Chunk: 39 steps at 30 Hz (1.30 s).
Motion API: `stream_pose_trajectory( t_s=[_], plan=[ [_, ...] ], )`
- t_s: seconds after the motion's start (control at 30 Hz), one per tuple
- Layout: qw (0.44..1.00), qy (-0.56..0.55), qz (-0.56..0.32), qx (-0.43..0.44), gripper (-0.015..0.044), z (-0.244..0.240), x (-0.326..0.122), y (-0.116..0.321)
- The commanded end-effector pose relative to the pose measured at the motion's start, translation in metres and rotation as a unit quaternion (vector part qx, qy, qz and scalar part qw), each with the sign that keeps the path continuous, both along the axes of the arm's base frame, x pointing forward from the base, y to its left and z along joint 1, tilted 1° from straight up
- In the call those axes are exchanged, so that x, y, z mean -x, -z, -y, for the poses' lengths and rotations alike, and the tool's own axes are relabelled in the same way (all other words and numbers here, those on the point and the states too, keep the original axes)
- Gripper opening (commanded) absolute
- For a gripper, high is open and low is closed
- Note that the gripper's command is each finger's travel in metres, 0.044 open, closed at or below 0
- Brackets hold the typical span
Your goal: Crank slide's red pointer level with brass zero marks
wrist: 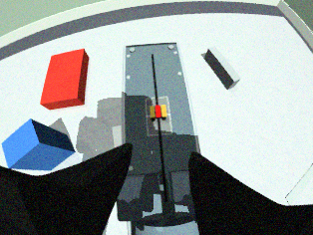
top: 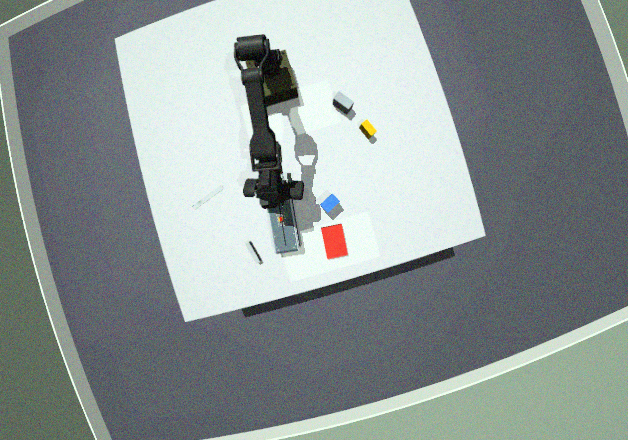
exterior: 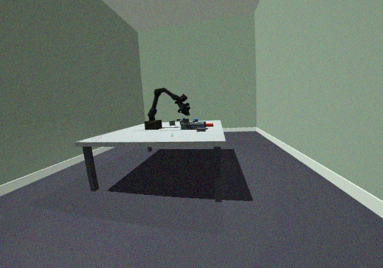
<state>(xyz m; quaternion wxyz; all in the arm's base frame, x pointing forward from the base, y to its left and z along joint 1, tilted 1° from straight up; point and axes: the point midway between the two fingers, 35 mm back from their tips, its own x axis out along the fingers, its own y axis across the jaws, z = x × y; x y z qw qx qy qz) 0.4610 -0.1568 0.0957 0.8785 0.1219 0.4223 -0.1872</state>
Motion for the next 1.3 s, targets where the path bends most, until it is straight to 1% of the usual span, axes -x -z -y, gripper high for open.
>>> stream_pose_trajectory(
  t_s=[0.0,0.17,0.2,0.23,0.8,1.27],
  plan=[
    [1.0,0.0,0.0,0.0,0.0289,0.0001,0.0001,0.0],
    [1.0,0.0,0.0,0.0,0.042,0.0001,0.0001,0.0],
    [1.0,0.0,0.0,0.0,0.044,0.0001,0.0001,0.0],
    [1.0,0.0,0.0,0.0,0.044,0.0001,0.0001,0.0],
    [1.0,0.0,0.0,0.0,0.0,0.0001,0.0001,0.0],
    [1.0,0.0,0.0,0.0,0.0,0.0001,0.0,0.0]
  ],
)
